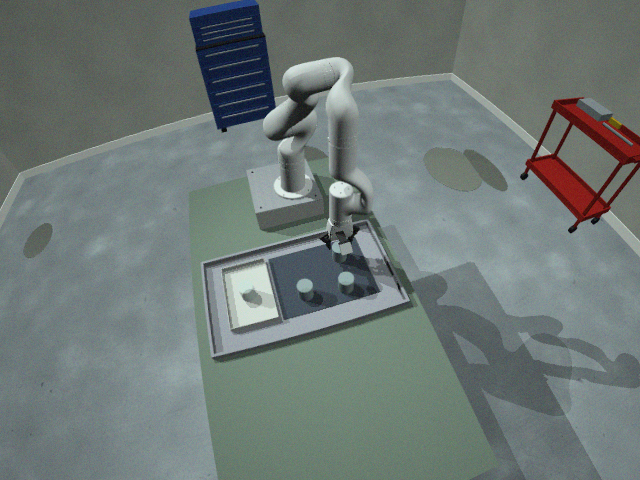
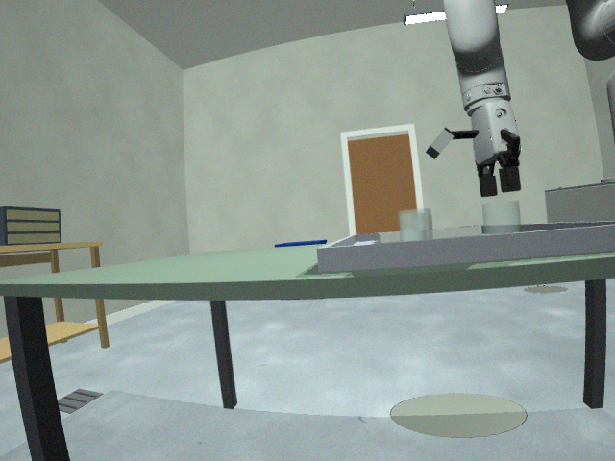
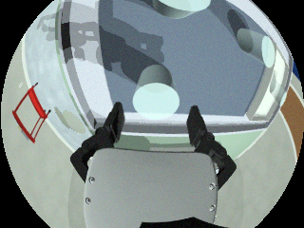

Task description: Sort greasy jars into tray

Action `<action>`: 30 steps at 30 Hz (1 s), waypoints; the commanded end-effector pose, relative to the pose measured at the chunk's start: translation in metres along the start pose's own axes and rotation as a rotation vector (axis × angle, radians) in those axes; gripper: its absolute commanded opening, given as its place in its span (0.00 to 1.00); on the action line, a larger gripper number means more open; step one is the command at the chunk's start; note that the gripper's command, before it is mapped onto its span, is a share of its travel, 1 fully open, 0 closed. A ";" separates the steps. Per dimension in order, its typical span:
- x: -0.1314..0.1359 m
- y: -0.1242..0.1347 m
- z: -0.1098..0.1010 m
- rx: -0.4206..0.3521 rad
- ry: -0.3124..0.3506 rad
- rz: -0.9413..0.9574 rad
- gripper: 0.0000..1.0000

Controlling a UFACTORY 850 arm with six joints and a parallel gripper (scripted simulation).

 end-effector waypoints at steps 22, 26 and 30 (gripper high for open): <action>0.000 0.000 0.036 0.019 -0.019 -0.001 1.00; 0.000 0.000 0.044 0.019 -0.019 -0.001 1.00; 0.000 0.000 0.050 0.019 -0.019 -0.001 1.00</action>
Point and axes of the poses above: the point where the finger pads meet when closed, its own z axis out along the fingers, its own x axis across the jaws, y = z × x, the point moved 6 cm from there along -z, back along the fingers, and after that the axes turned 12 degrees about -z, right-handed, at the moved point
